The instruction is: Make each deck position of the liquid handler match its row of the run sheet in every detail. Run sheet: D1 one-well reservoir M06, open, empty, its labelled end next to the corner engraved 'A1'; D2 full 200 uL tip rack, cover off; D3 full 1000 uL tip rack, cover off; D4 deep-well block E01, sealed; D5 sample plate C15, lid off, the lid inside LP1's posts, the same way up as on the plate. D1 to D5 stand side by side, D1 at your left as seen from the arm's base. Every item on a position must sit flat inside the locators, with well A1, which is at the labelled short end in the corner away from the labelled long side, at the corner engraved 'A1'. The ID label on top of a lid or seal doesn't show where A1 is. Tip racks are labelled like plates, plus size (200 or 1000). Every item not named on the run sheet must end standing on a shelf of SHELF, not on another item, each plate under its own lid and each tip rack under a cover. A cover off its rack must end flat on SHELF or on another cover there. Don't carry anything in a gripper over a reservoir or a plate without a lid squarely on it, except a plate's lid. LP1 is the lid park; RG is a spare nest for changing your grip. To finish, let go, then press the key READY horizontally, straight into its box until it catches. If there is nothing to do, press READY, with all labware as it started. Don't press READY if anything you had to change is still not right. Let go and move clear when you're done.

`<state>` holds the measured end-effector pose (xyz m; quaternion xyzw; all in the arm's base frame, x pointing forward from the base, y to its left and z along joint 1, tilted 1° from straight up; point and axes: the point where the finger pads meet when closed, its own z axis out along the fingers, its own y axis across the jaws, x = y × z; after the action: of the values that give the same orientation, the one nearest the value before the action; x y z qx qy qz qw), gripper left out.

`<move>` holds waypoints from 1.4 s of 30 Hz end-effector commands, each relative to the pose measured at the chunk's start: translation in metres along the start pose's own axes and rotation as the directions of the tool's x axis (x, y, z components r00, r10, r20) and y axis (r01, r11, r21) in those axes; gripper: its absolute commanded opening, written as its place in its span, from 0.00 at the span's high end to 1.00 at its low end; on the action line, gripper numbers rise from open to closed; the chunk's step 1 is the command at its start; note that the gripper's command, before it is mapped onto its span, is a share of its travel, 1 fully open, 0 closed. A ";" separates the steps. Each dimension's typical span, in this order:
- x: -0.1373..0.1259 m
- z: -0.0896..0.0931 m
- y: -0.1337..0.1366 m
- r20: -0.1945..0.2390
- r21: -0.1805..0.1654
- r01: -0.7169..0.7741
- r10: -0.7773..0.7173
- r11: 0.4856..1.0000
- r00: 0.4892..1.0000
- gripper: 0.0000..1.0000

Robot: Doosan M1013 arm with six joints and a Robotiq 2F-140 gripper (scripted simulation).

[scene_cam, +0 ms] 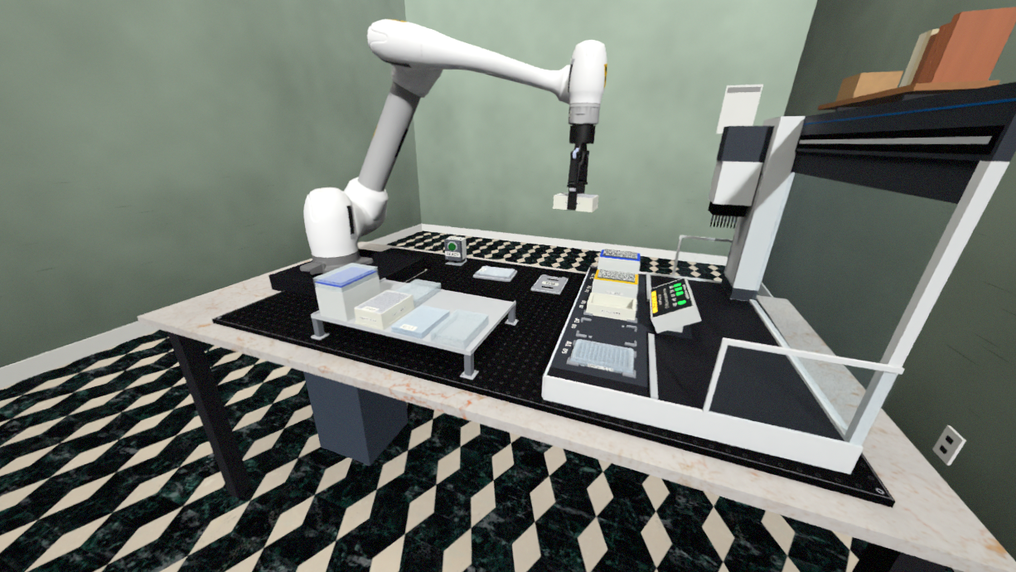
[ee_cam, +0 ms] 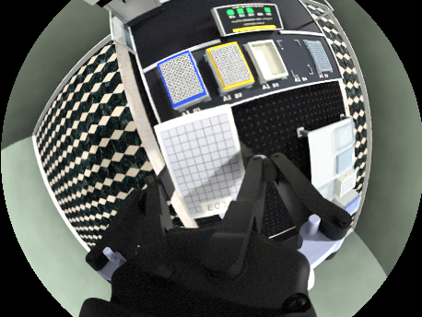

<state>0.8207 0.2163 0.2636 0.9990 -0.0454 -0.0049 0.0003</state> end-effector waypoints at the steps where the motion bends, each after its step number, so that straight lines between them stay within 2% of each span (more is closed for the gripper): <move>1: 0.000 -0.001 0.000 -0.001 0.002 0.037 -0.037 0.999 0.999 0.90; 5: 0.000 -0.001 0.000 -0.001 0.002 0.107 -0.107 0.994 0.994 0.90; 17: 0.001 -0.001 0.005 -0.001 0.002 0.110 -0.110 0.994 0.994 0.90; 32: 0.007 -0.001 0.080 -0.001 0.002 0.110 -0.110 0.994 0.994 0.90; 39: 0.007 -0.001 0.090 -0.001 0.002 0.110 -0.110 0.994 0.994 0.90; 42: 0.009 -0.001 0.105 -0.001 0.002 0.109 -0.109 0.994 0.994 0.90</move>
<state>0.8197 0.1205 0.2636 0.9999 0.0096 -0.0050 -0.0005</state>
